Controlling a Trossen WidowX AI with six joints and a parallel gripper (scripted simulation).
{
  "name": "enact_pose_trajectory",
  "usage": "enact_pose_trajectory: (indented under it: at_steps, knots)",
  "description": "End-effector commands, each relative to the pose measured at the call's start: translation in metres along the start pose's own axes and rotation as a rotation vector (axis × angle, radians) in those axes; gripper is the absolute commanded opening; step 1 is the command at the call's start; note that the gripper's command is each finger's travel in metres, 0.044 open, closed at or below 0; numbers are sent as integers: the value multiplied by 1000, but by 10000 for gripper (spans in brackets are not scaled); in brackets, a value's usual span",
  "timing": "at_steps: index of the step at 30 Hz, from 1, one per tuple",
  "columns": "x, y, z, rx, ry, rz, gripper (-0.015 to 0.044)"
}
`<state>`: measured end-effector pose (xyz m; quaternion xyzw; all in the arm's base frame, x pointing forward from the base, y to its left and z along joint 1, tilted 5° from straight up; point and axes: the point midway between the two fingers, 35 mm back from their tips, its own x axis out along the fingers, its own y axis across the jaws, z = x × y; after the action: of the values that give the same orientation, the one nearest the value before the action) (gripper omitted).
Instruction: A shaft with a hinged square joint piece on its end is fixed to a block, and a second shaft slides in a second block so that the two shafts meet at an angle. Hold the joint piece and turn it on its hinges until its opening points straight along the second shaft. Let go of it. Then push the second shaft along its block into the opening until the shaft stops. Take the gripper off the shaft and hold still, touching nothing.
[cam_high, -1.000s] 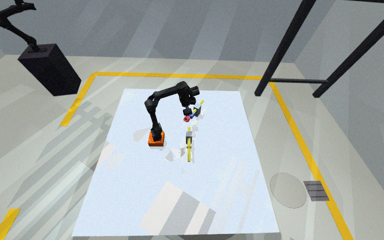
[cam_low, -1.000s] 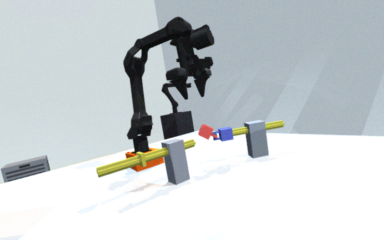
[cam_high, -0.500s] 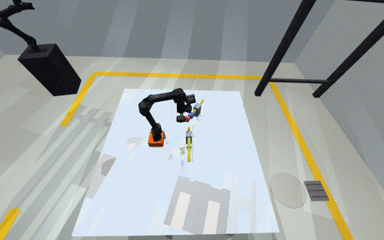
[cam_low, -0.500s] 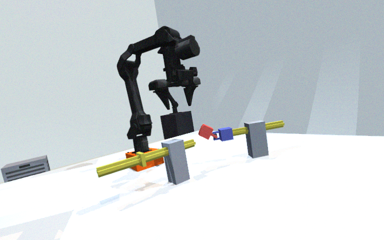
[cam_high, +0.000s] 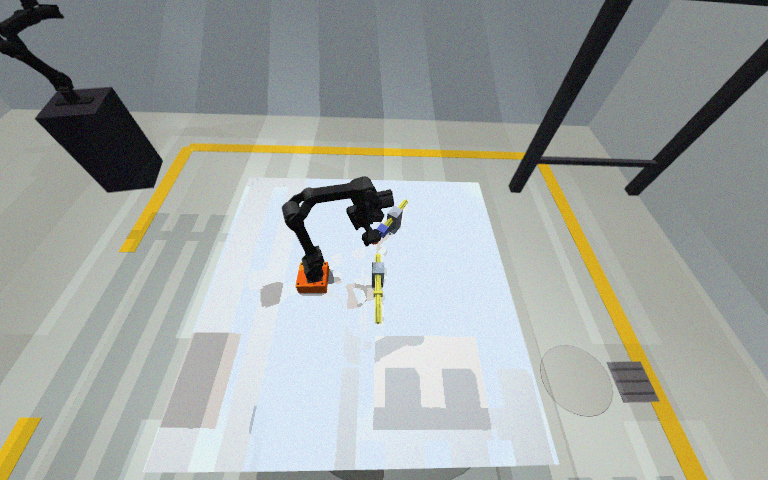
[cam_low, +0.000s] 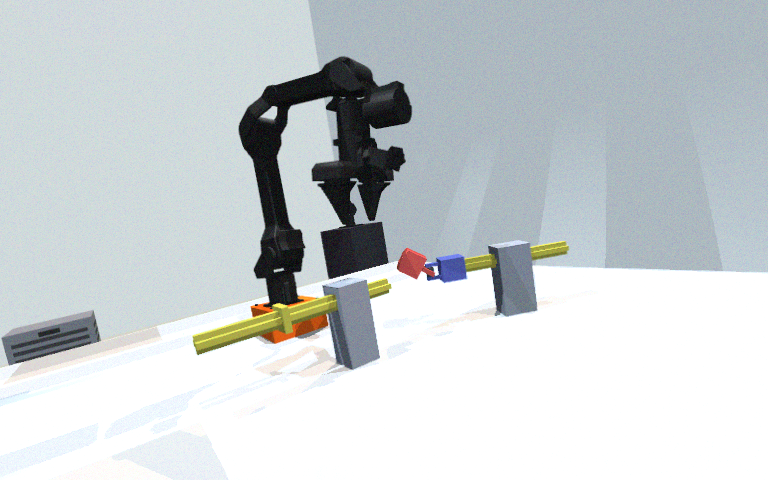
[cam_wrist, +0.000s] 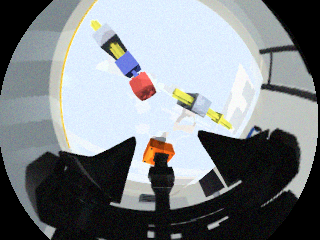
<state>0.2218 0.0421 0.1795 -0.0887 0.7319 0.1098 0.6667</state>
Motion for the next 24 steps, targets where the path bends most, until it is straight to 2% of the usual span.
enact_pose_trajectory:
  at_steps: [1,11,18,24]
  knots:
    - [3,0,1,-135,30,-16,440]
    - [10,1,4,-442,97,-31,440]
    - [11,1,4,-447,98,-31,440]
    - [32,2,8,-447,100,-30,440]
